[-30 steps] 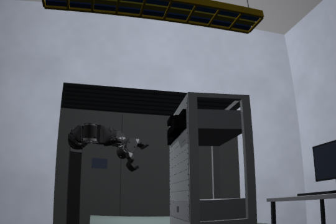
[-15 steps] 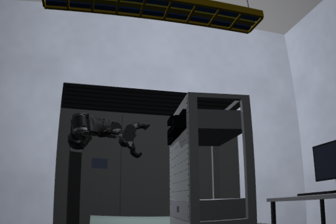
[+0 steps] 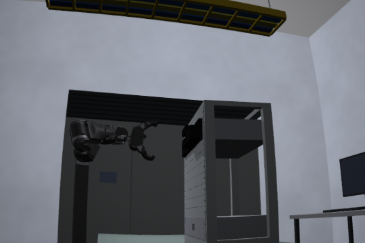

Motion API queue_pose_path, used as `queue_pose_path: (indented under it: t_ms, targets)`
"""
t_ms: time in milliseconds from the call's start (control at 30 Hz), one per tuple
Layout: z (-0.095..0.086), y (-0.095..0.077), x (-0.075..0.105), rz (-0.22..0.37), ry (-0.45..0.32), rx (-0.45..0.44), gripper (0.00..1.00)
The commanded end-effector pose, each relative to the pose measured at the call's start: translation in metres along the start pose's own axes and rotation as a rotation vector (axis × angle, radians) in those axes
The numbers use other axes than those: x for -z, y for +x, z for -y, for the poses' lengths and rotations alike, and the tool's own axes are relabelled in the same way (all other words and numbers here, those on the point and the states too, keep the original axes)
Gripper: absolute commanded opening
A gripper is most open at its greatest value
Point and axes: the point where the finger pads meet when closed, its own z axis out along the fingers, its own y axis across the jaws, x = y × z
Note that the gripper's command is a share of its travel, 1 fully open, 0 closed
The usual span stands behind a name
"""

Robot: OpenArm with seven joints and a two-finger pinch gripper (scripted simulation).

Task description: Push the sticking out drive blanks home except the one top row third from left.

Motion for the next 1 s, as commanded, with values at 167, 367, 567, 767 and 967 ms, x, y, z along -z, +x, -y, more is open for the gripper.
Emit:
queue_pose_path:
  t_ms: [167,367,567,767,967]
  targets:
    - [-0.009,-0.009,0.004,0.035,-0.041,-0.033,1.00]
    - [-0.016,-0.017,0.008,0.063,-0.071,-0.055,1.00]
    - [-0.019,-0.020,0.010,0.074,-0.083,-0.063,1.00]
    - [-0.019,-0.020,0.011,0.076,-0.085,-0.065,1.00]
    - [-0.019,-0.020,0.011,0.076,-0.085,-0.065,1.00]
